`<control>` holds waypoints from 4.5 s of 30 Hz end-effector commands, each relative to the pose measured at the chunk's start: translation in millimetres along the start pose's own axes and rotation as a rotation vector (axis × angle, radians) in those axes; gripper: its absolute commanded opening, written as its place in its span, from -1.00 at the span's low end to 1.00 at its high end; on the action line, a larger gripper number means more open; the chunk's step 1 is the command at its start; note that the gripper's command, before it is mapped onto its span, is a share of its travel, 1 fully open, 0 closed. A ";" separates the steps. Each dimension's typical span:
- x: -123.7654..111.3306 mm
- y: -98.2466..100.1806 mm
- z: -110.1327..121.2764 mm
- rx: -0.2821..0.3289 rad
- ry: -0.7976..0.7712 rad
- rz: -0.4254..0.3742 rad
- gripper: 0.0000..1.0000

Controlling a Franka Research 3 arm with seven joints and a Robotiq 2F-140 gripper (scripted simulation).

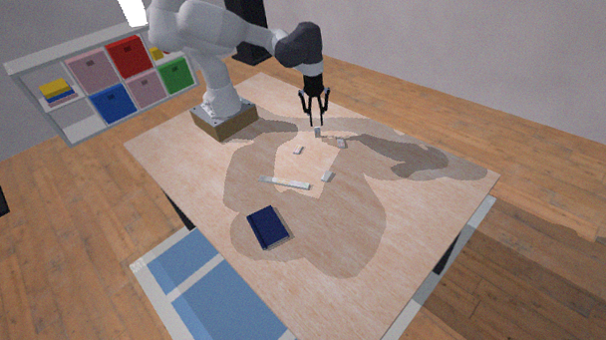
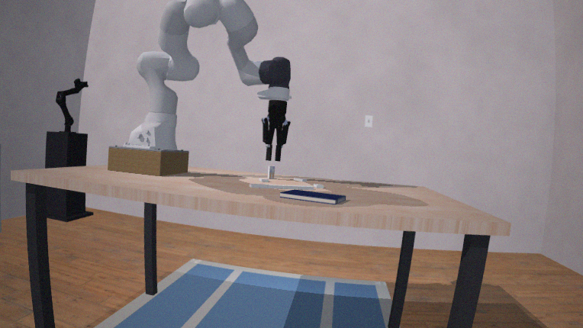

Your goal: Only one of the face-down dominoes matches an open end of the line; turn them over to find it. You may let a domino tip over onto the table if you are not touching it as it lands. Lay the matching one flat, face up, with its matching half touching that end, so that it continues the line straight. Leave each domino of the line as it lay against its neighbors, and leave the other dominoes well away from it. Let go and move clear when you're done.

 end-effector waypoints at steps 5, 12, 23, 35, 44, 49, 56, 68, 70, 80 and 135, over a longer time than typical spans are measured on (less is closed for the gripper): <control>-0.5 -6.7 1.4 -0.006 0.014 -0.001 -0.34; -0.6 -10.1 1.2 -0.006 0.014 -0.001 -0.34; -0.7 -13.4 0.9 -0.006 0.014 -0.001 -0.34; -0.7 -13.5 0.9 -0.006 0.014 -0.001 -0.34; -0.7 -13.5 0.9 -0.006 0.014 -0.001 -0.34; -0.7 -13.5 0.9 -0.006 0.014 -0.001 -0.34; -0.7 -13.5 0.9 -0.006 0.014 -0.001 -0.34; -0.8 -13.5 1.2 -0.006 0.014 -0.001 -0.34; -1.0 -13.5 1.6 -0.006 0.014 -0.001 -0.34; -1.4 -13.5 2.5 -0.006 0.014 -0.001 -0.34; -1.4 -34.0 2.6 -0.006 0.014 -0.001 -0.34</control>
Point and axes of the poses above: the point where the finger pads meet when closed, its own y axis back along the fingers, its own z axis across the jaws, x = y × z, the point moved 5 cm from there along y, back along the fingers, and after that the axes turned 10 degrees about -y, right-handed, at the moved point
